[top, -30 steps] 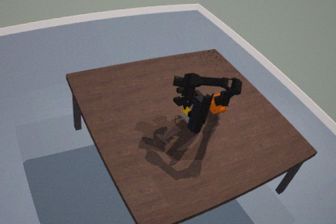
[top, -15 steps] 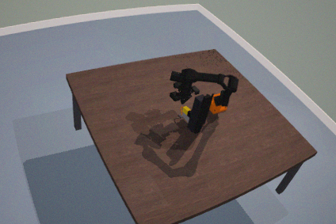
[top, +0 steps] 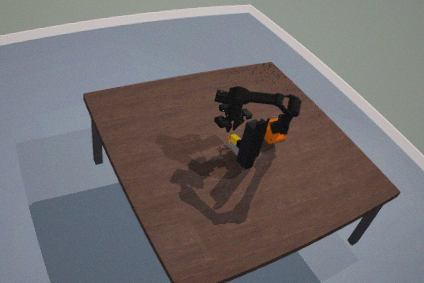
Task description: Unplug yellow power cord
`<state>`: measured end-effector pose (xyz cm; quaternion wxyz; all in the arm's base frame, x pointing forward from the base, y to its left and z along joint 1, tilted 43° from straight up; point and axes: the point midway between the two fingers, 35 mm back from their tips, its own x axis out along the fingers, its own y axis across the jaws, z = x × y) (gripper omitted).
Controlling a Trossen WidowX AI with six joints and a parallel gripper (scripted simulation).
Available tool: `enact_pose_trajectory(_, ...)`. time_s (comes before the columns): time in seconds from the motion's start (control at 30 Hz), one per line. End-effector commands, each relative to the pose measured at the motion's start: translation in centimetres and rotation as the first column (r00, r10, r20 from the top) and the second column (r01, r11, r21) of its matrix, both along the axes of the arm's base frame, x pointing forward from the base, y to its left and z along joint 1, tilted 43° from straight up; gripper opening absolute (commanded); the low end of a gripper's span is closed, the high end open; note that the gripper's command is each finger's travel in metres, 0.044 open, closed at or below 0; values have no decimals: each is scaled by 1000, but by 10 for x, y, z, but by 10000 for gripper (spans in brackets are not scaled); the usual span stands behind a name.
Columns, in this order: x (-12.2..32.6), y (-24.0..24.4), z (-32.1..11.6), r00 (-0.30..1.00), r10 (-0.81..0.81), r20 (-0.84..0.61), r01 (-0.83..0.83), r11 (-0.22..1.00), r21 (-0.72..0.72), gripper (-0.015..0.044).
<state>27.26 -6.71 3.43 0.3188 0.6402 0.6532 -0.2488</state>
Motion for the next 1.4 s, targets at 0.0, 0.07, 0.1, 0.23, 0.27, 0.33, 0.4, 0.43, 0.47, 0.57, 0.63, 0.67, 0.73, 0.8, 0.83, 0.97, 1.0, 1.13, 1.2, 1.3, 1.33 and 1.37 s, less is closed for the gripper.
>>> enact_pose_trajectory(0.0,1,-4,4,1000,5,7,-5,1000,-2,160)
enact_pose_trajectory(0.07,1,-4,4,1000,5,7,-5,1000,-2,160)
enact_pose_trajectory(0.1,1,-4,4,1000,5,7,-5,1000,-2,160)
enact_pose_trajectory(0.23,0,-1,7,1000,5,7,-5,1000,-2,160)
enact_pose_trajectory(0.27,0,0,8,1000,5,7,-5,1000,-2,160)
enact_pose_trajectory(0.33,0,2,10,1000,5,7,-5,1000,-2,160)
enact_pose_trajectory(0.4,0,5,12,1000,5,7,-5,1000,-2,160)
enact_pose_trajectory(0.43,-1,6,13,1000,5,7,-5,1000,-2,160)
enact_pose_trajectory(0.47,-1,7,14,1000,5,7,-5,1000,-2,160)
enact_pose_trajectory(0.57,-1,11,18,1000,5,7,-5,1000,-2,160)
enact_pose_trajectory(0.63,-2,13,20,1000,5,7,-5,1000,-2,160)
enact_pose_trajectory(0.67,-2,14,21,1000,5,7,-5,1000,-2,160)
enact_pose_trajectory(0.73,-3,17,23,1000,5,7,-5,1000,-1,160)
enact_pose_trajectory(0.8,-3,19,25,1000,5,7,-5,1000,-1,160)
enact_pose_trajectory(0.83,-3,20,26,1000,5,7,-5,1000,-1,160)
enact_pose_trajectory(0.97,-5,25,30,1000,5,7,-5,1000,0,160)
enact_pose_trajectory(1.0,-5,26,31,1000,5,7,-5,1000,0,160)
enact_pose_trajectory(1.13,-5,27,32,1000,5,7,-5,1000,0,160)
enact_pose_trajectory(1.2,-5,27,32,1000,5,7,-5,1000,0,160)
enact_pose_trajectory(1.3,-5,29,30,1000,5,7,-5,1000,0,160)
enact_pose_trajectory(1.33,-5,29,30,1000,5,7,-5,1000,0,160)
enact_pose_trajectory(1.37,-5,30,29,1000,5,7,-5,1000,0,160)
